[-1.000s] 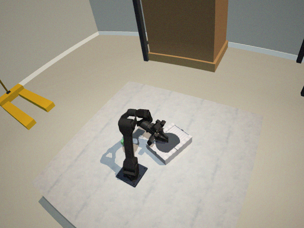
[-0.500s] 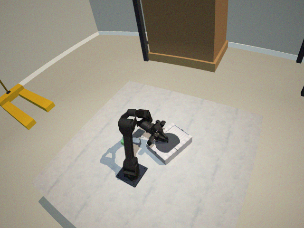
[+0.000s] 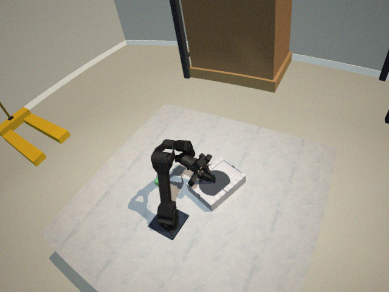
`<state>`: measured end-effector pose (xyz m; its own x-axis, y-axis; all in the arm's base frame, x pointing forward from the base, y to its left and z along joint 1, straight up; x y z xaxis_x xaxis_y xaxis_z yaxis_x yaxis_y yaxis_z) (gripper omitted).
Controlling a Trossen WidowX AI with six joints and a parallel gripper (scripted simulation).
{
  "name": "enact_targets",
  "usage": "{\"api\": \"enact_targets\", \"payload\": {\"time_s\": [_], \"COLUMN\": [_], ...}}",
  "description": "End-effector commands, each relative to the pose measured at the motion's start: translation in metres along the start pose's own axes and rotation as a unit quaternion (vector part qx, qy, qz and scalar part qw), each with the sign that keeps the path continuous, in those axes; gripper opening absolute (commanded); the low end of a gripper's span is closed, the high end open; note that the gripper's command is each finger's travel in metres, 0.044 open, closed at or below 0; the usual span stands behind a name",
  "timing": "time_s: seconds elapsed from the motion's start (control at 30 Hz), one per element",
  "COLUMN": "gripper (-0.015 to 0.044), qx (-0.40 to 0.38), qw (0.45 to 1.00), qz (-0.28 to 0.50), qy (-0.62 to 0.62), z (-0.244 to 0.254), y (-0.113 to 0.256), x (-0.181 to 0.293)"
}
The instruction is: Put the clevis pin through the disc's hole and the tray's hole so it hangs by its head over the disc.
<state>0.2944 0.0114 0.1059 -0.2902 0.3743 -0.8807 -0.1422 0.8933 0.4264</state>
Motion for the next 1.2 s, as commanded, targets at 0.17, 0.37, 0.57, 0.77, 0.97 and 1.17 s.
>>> {"api": "enact_targets", "payload": {"time_s": [0.17, 0.37, 0.57, 0.77, 0.97, 1.17], "gripper": [0.0, 0.0, 0.0, 0.0, 0.0, 0.0], "qx": [0.0, 0.001, 0.001, 0.001, 0.001, 0.001], "qw": [1.0, 1.0, 1.0, 1.0, 1.0, 1.0], "qz": [0.0, 0.001, 0.002, 0.002, 0.002, 0.002], "qy": [0.0, -0.001, -0.001, -0.001, -0.001, -0.001], "z": [0.0, -0.0006, -0.0003, -0.0003, -0.0004, -0.0003], "y": [0.0, -0.0007, -0.0008, -0.001, -0.0012, -0.0014], "x": [0.0, 0.0009, 0.0019, 0.0023, 0.0025, 0.0031]}}
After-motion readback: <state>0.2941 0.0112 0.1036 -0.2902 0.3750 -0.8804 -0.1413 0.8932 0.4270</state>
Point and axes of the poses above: the point midway between the two fingers, 35 mm back from their tips, its own y axis back along the fingers, its own z axis across the jaws, x = y × z, the point moved 3 cm from there along y, back along the fingers, and after that the axes turned 15 degrees about y, right-handed, at the moved point
